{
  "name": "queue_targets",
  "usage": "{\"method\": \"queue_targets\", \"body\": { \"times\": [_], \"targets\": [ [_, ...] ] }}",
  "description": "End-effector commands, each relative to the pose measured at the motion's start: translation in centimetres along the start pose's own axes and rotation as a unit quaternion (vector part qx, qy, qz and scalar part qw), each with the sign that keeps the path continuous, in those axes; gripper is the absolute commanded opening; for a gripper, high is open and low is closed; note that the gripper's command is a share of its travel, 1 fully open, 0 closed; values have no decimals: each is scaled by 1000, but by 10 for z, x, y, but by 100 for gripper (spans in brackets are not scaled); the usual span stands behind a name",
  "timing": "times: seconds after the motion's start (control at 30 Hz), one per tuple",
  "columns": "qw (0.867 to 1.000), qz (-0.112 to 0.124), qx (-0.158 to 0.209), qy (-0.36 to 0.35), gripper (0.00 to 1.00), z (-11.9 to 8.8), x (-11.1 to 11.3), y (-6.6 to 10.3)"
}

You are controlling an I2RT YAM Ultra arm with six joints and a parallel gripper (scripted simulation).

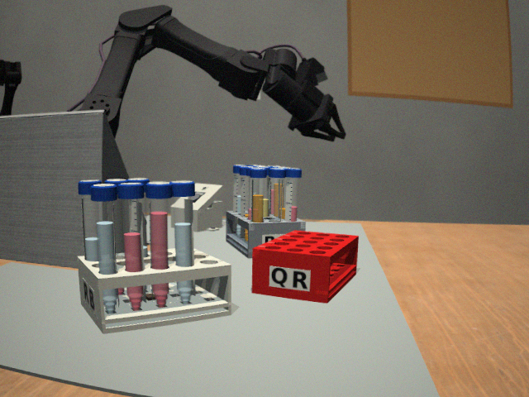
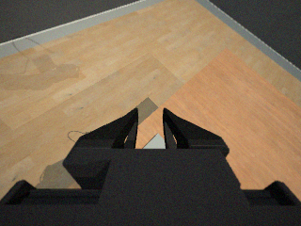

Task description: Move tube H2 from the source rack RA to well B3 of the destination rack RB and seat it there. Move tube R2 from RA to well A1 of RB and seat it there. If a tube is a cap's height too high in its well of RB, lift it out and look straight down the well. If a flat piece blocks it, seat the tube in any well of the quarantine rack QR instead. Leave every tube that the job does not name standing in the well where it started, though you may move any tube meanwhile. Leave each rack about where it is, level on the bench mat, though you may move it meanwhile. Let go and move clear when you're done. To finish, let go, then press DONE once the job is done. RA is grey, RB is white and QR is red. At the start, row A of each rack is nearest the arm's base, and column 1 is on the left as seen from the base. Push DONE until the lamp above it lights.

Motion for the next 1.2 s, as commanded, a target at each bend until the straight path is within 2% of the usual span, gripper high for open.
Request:
{"method": "queue_targets", "body": {
  "times": [0.0,0.07,0.13,0.17,0.2,0.3,0.37,0.4,0.43,0.47,0.5,0.53,0.6,0.7,0.73,0.8,0.93,1.0,1.03,1.1,1.17],
  "targets": [
    [1000,3,-5,8,30,26,-8,16],
    [1000,3,-5,9,30,33,-14,22],
    [1000,-16,22,11,30,30,-22,23],
    [999,-26,42,7,30,21,-31,20],
    [998,-27,48,2,30,13,-39,18],
    [998,-27,49,2,30,7,-53,21],
    [998,-27,49,2,30,7,-53,21],
    [998,-28,59,-5,30,-4,-55,22],
    [998,-28,58,-5,30,-4,-55,22],
    [997,-36,62,3,30,6,-58,22],
    [996,-53,76,4,30,4,-65,23],
    [994,-60,86,4,30,2,-69,23],
    [995,-52,87,3,30,-3,-75,25],
    [994,-52,92,-1,30,-14,-83,28],
    [993,-69,100,3,30,-9,-89,28],
    [989,-83,124,3,30,-14,-97,31],
    [989,-80,124,2,30,-19,-104,33],
    [987,-76,141,-12,30,-42,-111,38],
    [986,-90,139,1,30,-26,-116,37],
    [981,-104,162,-2,30,-30,-123,40],
    [981,-103,162,-2,30,-36,-131,43]
  ]
}}
Point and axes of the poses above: the point where the finger pads meet when closed, its own y axis back along the fingers, its own x axis across the jaws, z = x × y, the point moved 2 cm from there along y, back along the fingers, and after that the axes turned 10 degrees about y, right-handed, at the moved point
